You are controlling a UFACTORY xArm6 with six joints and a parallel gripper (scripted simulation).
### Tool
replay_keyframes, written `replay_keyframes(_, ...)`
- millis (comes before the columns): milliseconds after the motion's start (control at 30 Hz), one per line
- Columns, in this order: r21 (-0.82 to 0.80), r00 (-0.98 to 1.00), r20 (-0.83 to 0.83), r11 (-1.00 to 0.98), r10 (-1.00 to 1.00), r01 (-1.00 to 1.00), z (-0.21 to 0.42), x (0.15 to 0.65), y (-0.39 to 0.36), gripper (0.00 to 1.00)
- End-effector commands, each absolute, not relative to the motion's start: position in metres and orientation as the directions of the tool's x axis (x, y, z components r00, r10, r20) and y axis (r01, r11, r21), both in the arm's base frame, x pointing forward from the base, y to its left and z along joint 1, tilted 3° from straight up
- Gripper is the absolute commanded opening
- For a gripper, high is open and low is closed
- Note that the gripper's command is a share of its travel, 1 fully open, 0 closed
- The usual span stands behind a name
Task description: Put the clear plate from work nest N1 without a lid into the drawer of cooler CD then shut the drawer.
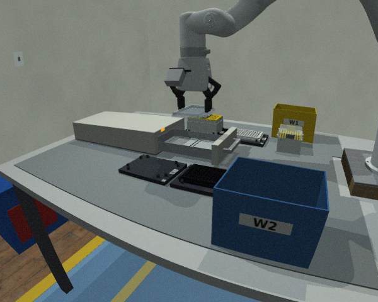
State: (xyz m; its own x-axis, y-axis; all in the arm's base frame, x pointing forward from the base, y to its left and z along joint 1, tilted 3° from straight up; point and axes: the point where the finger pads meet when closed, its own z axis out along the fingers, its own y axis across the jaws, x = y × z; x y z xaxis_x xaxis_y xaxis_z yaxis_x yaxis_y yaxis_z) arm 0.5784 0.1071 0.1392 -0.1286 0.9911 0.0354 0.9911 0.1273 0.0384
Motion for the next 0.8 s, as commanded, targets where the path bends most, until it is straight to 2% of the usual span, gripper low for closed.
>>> replay_keyframes(0,0.044,-0.129,0.036,0.127,0.991,0.991,0.141,0.577,0.097,0.00)
replay_keyframes(767,0.044,-0.129,0.035,0.127,0.991,0.991,0.139,0.566,0.063,0.00)
